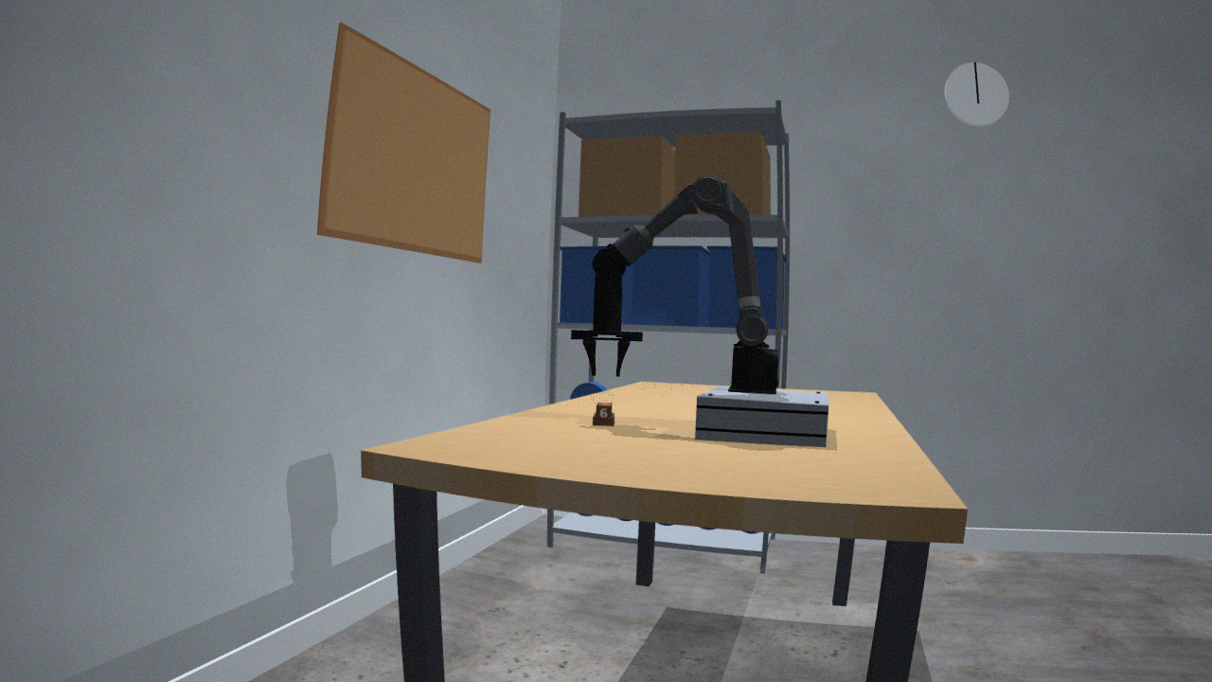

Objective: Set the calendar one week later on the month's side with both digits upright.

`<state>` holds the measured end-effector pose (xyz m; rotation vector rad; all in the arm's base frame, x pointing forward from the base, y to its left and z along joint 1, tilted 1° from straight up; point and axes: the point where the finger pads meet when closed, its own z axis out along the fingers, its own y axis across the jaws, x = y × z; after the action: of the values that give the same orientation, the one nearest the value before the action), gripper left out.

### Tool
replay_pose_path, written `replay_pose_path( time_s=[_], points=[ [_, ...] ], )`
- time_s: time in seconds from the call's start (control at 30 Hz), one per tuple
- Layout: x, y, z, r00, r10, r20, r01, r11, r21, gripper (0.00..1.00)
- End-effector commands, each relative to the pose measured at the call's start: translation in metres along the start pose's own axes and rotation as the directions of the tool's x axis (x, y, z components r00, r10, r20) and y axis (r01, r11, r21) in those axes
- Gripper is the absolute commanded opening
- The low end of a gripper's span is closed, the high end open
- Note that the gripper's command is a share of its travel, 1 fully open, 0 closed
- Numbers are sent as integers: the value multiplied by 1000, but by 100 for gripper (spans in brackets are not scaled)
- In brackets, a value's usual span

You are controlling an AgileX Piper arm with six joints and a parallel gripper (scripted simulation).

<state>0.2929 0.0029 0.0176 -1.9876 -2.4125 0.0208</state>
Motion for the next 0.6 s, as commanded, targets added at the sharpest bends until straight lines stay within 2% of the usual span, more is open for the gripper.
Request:
replay_pose_path(
  time_s=[0.0, 0.57],
  points=[
    [0, 0, 2, 1000, -2, 0, 2, 1000, 2, 61],
    [0, 0, 23, 1000, -2, 0, 2, 1000, 2, 61]
  ],
)
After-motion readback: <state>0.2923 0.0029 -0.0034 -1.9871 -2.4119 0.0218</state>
